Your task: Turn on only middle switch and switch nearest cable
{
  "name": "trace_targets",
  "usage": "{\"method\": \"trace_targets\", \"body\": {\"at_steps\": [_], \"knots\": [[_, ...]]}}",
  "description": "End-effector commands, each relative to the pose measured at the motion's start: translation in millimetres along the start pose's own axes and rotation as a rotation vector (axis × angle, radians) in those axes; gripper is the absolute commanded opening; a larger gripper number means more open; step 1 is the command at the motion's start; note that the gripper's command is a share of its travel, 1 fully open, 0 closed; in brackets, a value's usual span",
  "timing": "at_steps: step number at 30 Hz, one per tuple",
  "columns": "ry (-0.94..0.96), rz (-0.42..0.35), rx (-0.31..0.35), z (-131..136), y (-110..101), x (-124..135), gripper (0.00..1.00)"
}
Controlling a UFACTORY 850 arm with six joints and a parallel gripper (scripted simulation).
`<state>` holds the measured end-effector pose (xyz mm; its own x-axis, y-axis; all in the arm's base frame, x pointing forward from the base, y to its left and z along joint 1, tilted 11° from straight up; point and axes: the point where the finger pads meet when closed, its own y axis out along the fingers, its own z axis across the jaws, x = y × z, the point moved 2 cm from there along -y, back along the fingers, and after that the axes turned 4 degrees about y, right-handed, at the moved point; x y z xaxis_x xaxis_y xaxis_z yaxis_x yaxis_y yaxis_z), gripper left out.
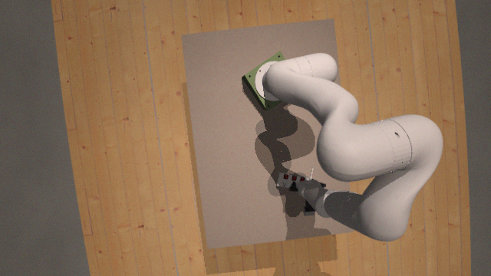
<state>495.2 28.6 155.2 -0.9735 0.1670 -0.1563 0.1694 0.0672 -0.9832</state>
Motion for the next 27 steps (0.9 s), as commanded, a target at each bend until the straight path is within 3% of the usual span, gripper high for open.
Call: {"method": "trace_targets", "body": {"at_steps": [1,17,23,27], "knots": [[0.000,0.001,-0.004,-0.1,-0.6,-0.8,1.00],[-0.027,0.001,-0.004,-0.8,0.7,-1.4,1.00],[-0.169,0.002,-0.004,-4.3,7.4,-4.7,1.00],[-0.425,0.002,-0.004,-10.8,20.3,-10.4,1.00]]}}
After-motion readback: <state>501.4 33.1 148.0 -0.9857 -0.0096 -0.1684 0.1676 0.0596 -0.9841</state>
